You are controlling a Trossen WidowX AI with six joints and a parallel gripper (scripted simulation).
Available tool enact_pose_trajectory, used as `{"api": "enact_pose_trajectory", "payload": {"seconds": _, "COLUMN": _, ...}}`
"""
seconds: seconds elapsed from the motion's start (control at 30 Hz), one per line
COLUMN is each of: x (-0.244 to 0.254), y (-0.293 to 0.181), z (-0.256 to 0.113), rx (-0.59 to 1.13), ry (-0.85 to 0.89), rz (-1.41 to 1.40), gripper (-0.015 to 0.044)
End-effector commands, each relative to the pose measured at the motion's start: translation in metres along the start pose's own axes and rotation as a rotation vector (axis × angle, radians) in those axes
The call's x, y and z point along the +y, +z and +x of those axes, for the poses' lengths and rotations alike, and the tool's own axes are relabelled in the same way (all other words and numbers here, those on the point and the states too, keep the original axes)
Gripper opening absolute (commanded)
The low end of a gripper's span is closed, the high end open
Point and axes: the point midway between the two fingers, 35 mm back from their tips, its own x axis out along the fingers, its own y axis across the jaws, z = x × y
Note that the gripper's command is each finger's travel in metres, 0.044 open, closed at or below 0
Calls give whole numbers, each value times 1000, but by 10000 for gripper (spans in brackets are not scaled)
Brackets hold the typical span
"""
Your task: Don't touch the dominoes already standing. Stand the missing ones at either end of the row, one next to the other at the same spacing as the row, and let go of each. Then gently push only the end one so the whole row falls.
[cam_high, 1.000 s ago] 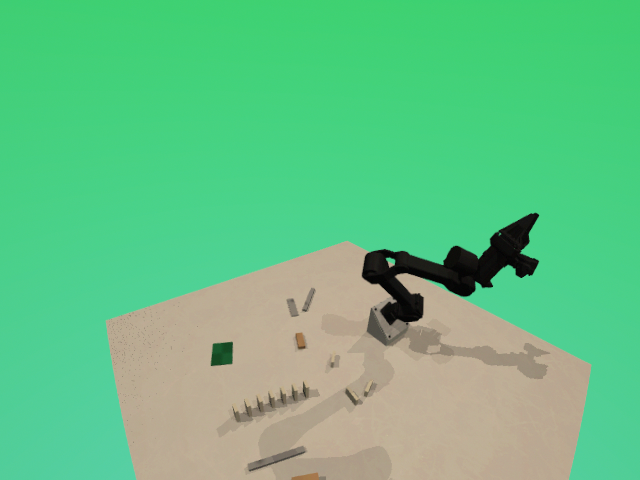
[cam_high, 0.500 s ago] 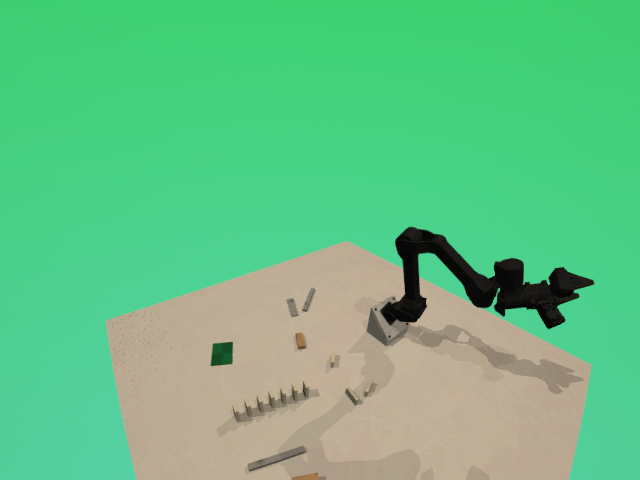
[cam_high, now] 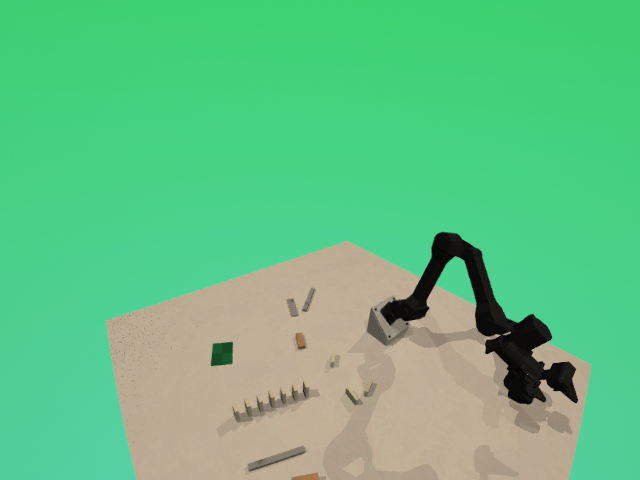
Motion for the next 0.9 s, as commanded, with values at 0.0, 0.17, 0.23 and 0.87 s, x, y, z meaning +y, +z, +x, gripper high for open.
{"api": "enact_pose_trajectory", "payload": {"seconds": 0.0, "x": -18, "y": 60, "z": -3, "rx": -170, "ry": -99, "rz": 10, "gripper": 440}}
{"api": "enact_pose_trajectory", "payload": {"seconds": 0.17, "x": -42, "y": 142, "z": -30, "rx": -409, "ry": -226, "rz": 75, "gripper": 440}}
{"api": "enact_pose_trajectory", "payload": {"seconds": 0.23, "x": -51, "y": 172, "z": -47, "rx": -501, "ry": -271, "rz": 122, "gripper": 440}}
{"api": "enact_pose_trajectory", "payload": {"seconds": 0.87, "x": -140, "y": 301, "z": -298, "rx": -1096, "ry": -538, "rz": 893, "gripper": 440}}
